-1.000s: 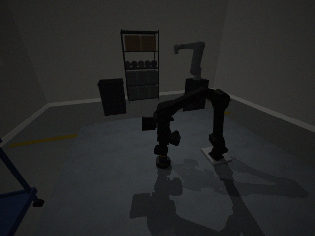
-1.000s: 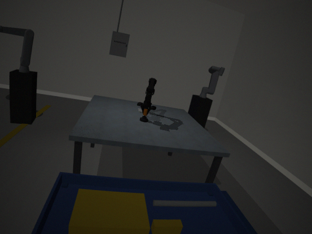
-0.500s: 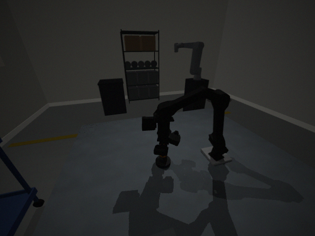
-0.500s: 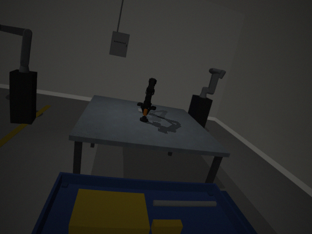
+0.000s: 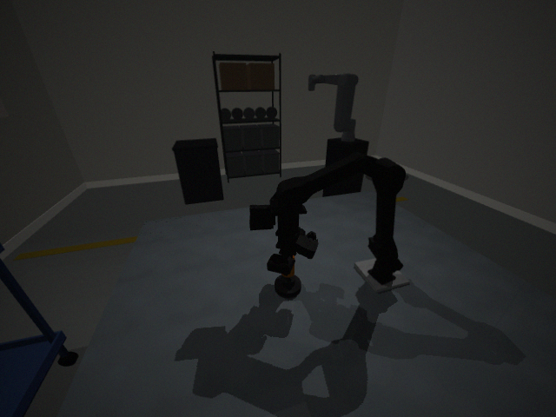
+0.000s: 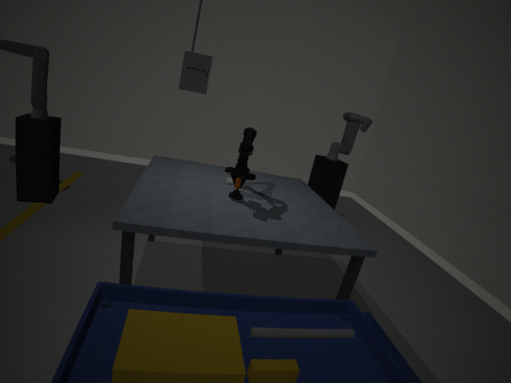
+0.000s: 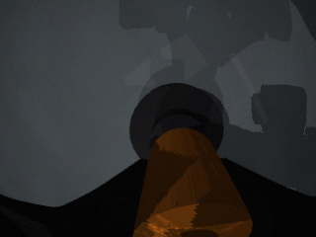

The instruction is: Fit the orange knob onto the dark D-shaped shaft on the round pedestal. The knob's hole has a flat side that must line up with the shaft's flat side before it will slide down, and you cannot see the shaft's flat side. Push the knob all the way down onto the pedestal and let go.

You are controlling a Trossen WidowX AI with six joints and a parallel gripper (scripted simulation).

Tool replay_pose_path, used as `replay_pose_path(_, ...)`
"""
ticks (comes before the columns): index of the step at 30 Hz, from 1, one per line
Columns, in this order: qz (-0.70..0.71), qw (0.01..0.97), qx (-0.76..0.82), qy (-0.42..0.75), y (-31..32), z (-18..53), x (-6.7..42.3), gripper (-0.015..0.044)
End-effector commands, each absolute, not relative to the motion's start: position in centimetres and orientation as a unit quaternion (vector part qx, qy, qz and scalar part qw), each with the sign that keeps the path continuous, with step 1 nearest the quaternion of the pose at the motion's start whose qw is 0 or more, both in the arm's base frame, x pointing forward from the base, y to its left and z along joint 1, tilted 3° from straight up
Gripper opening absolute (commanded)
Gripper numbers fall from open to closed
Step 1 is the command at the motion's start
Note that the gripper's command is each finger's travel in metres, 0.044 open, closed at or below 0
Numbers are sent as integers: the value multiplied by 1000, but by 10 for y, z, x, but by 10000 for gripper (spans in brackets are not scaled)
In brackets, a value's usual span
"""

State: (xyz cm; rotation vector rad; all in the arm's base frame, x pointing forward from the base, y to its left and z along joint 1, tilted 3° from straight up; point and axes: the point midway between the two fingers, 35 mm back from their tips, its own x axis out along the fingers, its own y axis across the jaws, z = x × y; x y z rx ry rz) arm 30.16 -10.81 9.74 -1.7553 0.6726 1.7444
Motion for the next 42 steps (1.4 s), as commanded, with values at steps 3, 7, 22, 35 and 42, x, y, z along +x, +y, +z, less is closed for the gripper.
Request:
replay_pose_path(3,602,386,-603,353,-109,98,303,0)
replay_pose_path(7,547,466,-544,433,-108,97,302,0)
replay_pose_path(22,257,675,-238,649,-107,96,300,0)
replay_pose_path(35,-54,712,82,696,-109,99,303,0)
replay_pose_path(42,-138,696,168,684,-110,98,304,0)
